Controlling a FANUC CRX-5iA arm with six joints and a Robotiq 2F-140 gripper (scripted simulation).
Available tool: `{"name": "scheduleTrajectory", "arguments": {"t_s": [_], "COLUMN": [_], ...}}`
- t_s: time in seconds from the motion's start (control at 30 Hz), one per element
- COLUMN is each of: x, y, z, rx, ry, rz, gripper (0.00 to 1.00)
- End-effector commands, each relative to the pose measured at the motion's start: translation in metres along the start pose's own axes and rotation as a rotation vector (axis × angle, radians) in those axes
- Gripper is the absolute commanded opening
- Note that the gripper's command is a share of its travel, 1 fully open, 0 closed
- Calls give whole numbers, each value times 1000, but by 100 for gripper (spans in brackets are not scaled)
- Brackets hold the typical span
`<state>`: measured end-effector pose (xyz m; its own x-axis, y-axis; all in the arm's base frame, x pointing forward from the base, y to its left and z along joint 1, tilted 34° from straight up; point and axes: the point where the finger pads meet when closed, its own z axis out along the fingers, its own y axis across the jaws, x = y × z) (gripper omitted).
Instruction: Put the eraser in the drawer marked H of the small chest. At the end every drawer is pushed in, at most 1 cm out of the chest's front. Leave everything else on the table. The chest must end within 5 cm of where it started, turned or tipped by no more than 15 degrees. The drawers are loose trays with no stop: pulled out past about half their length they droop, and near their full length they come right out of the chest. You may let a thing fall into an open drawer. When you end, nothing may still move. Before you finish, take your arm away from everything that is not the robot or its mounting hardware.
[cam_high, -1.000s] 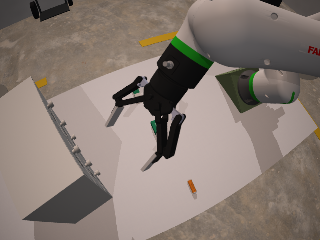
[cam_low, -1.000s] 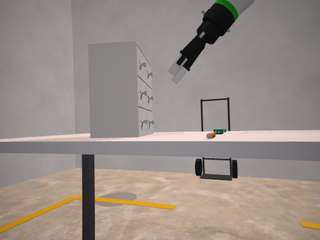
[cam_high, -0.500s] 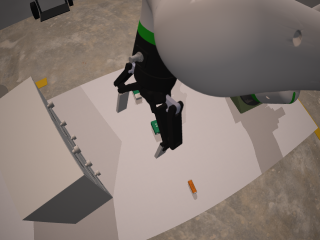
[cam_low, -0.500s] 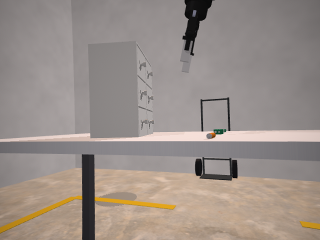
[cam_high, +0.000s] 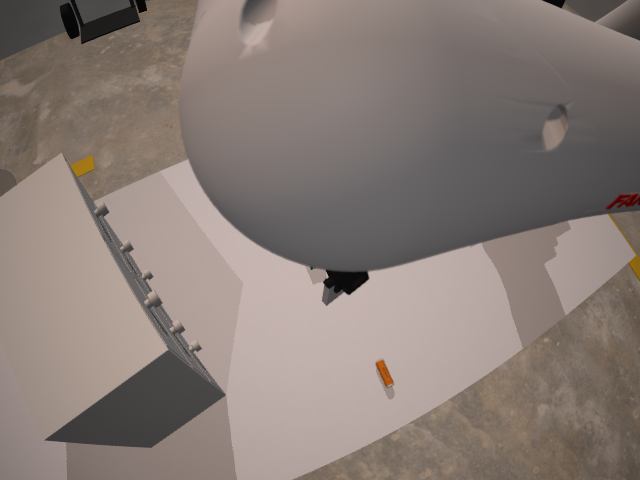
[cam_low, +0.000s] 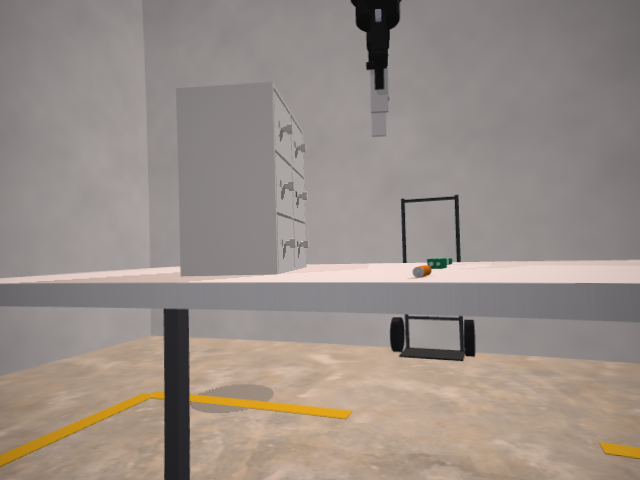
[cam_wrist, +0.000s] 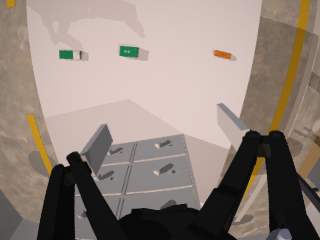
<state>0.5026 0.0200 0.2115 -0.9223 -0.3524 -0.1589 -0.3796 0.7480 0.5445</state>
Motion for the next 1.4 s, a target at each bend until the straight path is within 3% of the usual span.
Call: {"name": "scheduleTrajectory", "arguments": {"t_s": [0.0, 0.53, 1.37], "x": [1, 4, 62], "y": [0, -3, -43], "z": [-1, -1, -1], "rx": [0, 0, 0], "ry": [8, 8, 8], "rz": [0, 0, 0], "gripper": [100, 100, 100]}}
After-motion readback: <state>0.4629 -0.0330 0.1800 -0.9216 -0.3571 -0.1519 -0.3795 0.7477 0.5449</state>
